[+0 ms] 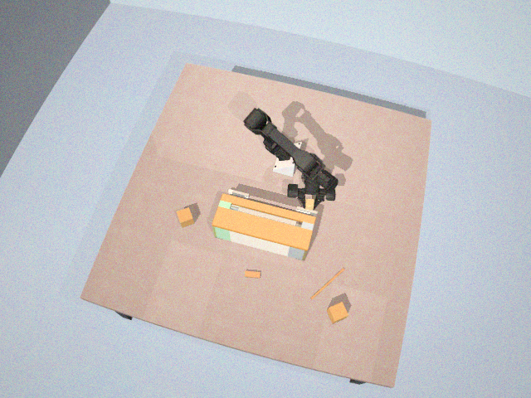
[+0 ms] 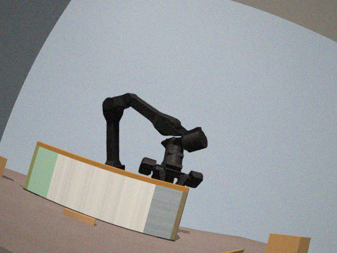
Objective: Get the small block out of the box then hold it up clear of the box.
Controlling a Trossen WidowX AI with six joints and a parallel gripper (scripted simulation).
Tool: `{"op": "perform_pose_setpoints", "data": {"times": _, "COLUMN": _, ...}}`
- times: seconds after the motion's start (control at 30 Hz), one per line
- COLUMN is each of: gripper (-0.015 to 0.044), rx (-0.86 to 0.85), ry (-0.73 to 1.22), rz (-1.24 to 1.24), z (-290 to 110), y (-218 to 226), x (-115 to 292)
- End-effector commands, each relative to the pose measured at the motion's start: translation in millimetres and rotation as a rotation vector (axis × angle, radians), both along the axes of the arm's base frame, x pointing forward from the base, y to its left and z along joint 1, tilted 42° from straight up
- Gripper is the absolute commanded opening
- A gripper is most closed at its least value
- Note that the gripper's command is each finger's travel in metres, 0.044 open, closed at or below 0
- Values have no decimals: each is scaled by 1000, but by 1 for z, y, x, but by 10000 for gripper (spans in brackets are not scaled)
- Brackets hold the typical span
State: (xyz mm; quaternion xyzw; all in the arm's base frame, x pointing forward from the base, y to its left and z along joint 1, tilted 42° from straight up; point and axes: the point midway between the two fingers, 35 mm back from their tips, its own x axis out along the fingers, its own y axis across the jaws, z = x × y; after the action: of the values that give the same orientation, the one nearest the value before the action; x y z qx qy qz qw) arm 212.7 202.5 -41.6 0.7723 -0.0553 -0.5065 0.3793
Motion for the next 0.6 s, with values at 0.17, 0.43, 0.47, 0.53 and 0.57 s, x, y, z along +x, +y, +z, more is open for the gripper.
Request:
{"op": "perform_pose_setpoints", "data": {"times": 0.17, "gripper": 0, "rx": 5, "ry": 107, "rz": 181, "z": 39, "y": 19, "x": -11}}
{"op": "perform_pose_setpoints", "data": {"times": 0.43, "gripper": 0, "rx": -2, "ry": 175, "rz": 306, "z": 61, "y": 25, "x": -21}}
{"op": "perform_pose_setpoints", "data": {"times": 0.47, "gripper": 0, "rx": -2, "ry": 175, "rz": 306, "z": 61, "y": 25, "x": -21}}
{"op": "perform_pose_setpoints", "data": {"times": 0.53, "gripper": 0, "rx": -2, "ry": 175, "rz": 306, "z": 61, "y": 25, "x": -21}}
{"op": "perform_pose_setpoints", "data": {"times": 0.57, "gripper": 0, "rx": -2, "ry": 175, "rz": 306, "z": 61, "y": 25, "x": -21}}
